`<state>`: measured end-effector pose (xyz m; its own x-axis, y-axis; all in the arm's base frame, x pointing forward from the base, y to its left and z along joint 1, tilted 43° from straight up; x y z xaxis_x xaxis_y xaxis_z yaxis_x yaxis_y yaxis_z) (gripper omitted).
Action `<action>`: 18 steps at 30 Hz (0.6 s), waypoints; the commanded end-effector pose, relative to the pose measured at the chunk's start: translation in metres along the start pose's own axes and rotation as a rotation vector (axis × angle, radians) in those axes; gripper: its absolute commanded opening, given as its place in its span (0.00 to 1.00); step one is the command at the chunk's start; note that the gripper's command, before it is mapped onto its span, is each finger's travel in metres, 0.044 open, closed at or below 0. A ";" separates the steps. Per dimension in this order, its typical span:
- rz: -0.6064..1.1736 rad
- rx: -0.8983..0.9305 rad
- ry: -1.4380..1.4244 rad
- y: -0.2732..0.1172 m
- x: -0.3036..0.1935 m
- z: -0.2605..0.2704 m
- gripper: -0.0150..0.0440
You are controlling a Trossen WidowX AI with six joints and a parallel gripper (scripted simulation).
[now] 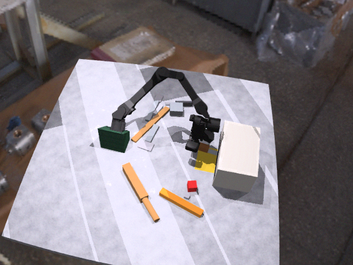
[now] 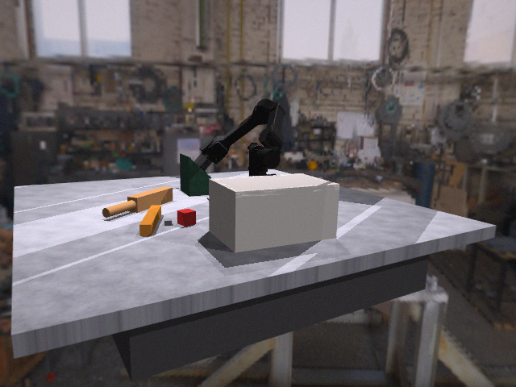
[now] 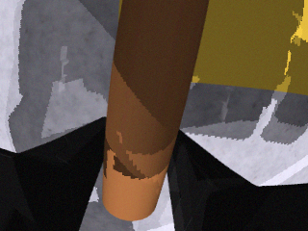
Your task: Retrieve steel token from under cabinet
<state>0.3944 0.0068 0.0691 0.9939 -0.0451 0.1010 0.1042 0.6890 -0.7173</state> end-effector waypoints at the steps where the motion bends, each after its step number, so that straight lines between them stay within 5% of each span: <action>1: 0.003 -0.012 0.006 0.001 -0.002 -0.009 0.25; 18: 0.003 -0.013 0.006 0.001 -0.005 -0.019 0.25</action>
<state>0.3922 -0.0012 0.0613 0.9939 -0.0453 0.1007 0.1041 0.6882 -0.7180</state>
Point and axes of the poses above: the point midway between the two fingers, 35 mm back from their tips, its own y axis out along the fingers, its own z axis across the jaws, x = y × z, the point moved 7 cm from there along -y, back along the fingers, and after that the axes turned 13 degrees about -y, right-handed, at the moved point
